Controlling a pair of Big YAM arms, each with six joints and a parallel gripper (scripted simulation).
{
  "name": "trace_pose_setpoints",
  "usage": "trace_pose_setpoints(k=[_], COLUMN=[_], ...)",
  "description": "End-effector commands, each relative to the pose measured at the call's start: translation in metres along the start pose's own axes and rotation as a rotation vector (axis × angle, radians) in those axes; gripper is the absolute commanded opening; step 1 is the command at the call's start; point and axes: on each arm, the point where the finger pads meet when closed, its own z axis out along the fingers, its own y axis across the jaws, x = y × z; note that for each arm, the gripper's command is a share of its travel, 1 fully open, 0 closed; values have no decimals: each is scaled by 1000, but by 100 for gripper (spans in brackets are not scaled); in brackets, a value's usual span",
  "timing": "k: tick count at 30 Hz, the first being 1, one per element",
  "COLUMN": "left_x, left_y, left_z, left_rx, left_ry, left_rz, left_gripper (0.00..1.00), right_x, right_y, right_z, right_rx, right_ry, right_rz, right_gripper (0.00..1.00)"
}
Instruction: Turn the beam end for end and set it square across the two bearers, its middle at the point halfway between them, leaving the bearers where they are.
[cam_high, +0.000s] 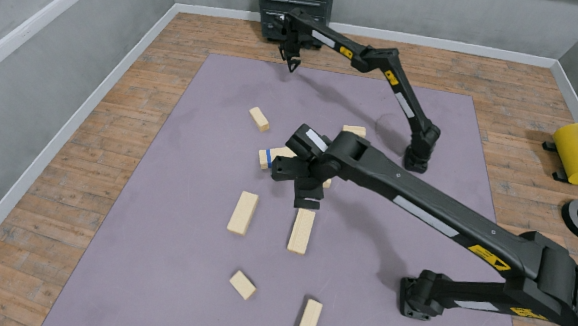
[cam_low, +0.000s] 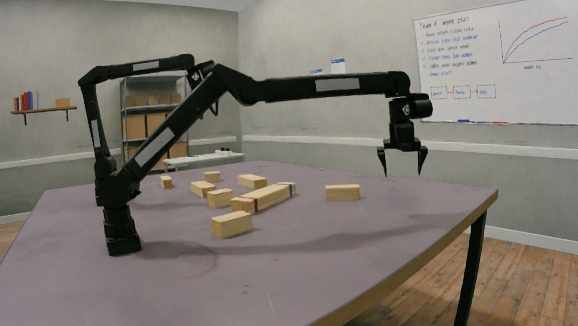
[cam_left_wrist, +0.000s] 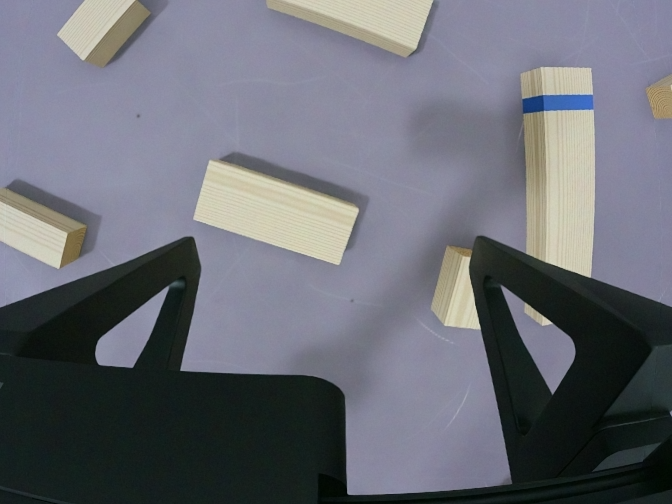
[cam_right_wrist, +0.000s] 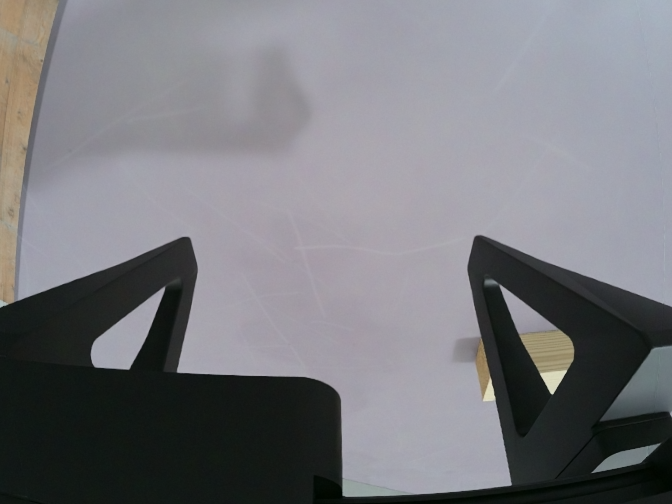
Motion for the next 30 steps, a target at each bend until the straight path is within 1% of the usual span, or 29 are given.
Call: trace_pose_setpoints(k=[1,18,21,24,27,30], left_x=[-5,-5,-3,-10,-16,-20], left_y=[-2,-2,2,3,6,9], left_z=[-9,-9,16,47,82,115], left_rx=[14,14,-3,-11,-28,-47], left_ry=[-20,-20,-17,-64,-121,-176], left_rz=[-2,-2,20,37,49,57], left_gripper=[100,100,100,100,100,100], right_x=[2,2,8,14,20,29], right_y=[3,3,-3,-11,-26,-51], right_z=[-10,-10,-18,-20,-21,-22], right_rx=[-19,-19,-33,-50,-79,-119], right_ry=[8,8,13,13,9,-1], right_rz=[-3,-3,-50,-128,-258,-422], right_gripper=[100,100,100,100,100,100])
